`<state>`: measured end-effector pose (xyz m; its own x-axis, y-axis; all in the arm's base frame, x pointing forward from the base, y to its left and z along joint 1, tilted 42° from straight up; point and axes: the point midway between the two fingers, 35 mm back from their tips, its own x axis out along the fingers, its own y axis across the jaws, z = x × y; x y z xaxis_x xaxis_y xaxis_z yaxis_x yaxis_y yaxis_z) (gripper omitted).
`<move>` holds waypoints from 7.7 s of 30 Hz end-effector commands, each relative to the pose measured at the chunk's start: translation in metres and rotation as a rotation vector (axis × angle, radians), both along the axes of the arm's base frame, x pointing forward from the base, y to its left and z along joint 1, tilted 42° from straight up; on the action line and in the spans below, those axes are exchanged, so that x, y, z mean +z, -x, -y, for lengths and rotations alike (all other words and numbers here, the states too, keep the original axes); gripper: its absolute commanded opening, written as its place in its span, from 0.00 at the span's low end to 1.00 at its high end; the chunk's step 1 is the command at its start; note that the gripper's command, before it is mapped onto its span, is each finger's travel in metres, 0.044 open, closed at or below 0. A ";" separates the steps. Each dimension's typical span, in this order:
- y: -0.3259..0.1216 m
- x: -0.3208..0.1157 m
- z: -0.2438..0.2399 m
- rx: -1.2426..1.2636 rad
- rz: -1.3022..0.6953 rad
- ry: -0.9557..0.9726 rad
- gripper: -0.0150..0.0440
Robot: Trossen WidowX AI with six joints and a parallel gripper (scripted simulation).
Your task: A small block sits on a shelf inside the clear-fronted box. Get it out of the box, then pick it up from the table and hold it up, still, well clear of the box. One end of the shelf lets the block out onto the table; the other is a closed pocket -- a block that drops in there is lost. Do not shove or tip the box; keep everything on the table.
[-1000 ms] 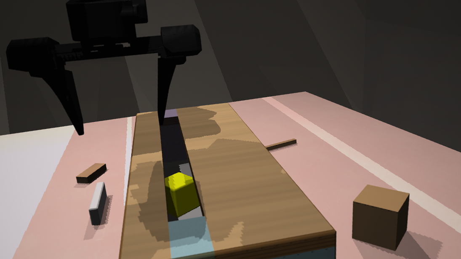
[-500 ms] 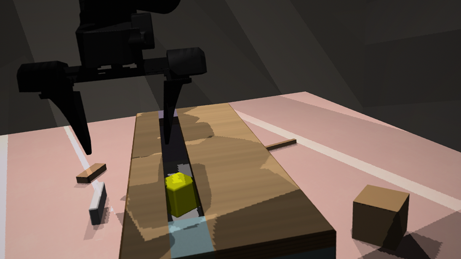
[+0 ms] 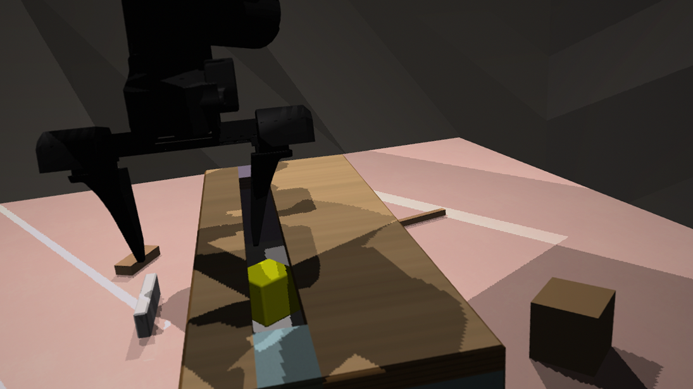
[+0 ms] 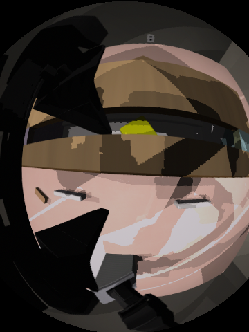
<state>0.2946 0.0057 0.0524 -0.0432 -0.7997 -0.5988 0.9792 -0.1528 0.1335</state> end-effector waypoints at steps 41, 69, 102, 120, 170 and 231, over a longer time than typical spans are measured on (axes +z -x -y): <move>0.006 -0.002 0.032 -0.002 -0.002 0.005 0.93; 0.010 0.010 0.045 -0.002 -0.002 0.005 0.93; 0.012 0.017 0.053 -0.002 -0.002 0.006 0.93; 0.014 0.024 0.061 -0.002 -0.002 0.006 0.93; 0.022 0.055 0.094 -0.002 -0.003 0.008 0.93; 0.070 0.145 0.084 -0.741 1.429 -0.363 0.74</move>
<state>0.2285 -0.0778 0.1984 0.3510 -0.6884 -0.6347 -0.0598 -0.6929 0.7186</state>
